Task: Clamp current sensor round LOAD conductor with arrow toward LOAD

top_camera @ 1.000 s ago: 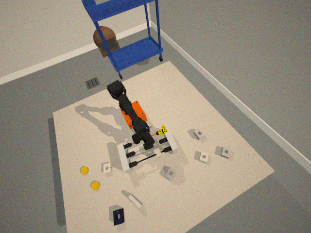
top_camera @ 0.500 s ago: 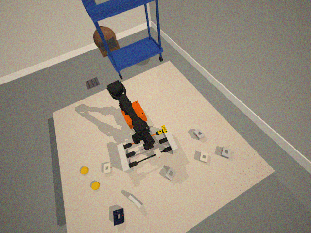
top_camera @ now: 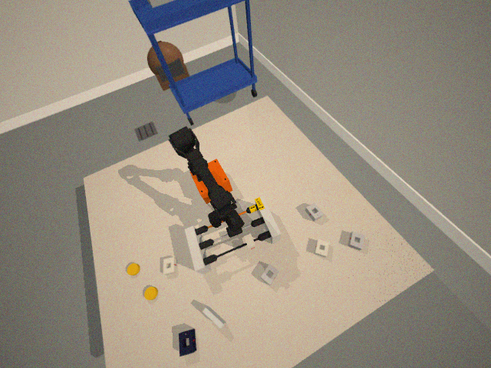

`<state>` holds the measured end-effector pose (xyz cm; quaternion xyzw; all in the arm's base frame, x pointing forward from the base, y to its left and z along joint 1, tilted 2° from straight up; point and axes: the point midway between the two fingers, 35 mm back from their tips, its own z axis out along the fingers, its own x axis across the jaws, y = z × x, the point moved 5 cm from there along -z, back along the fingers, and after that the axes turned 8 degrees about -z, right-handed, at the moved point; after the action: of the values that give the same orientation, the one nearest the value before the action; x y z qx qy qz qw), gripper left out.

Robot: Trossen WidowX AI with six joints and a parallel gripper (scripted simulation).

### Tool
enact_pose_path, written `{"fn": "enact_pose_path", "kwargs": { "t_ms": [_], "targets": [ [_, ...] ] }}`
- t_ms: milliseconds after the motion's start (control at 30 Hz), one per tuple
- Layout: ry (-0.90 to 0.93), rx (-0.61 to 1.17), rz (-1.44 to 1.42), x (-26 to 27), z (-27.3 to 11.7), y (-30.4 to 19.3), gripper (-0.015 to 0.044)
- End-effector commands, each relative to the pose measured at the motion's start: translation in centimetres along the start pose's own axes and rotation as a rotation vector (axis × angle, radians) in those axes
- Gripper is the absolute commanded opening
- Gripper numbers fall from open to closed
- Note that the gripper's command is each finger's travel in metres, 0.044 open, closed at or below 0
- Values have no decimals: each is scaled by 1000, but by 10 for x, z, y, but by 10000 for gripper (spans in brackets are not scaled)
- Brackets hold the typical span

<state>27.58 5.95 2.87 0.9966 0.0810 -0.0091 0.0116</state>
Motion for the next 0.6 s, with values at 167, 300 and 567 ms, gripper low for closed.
{"fn": "enact_pose_path", "kwargs": {
  "t_ms": [167,300,567],
  "targets": [
    [0,0,0,0,0,0,0],
    [6,0,-1,0,-4,0,0],
    [23,-2,-2,-1,-14,0,0]
  ]
}}
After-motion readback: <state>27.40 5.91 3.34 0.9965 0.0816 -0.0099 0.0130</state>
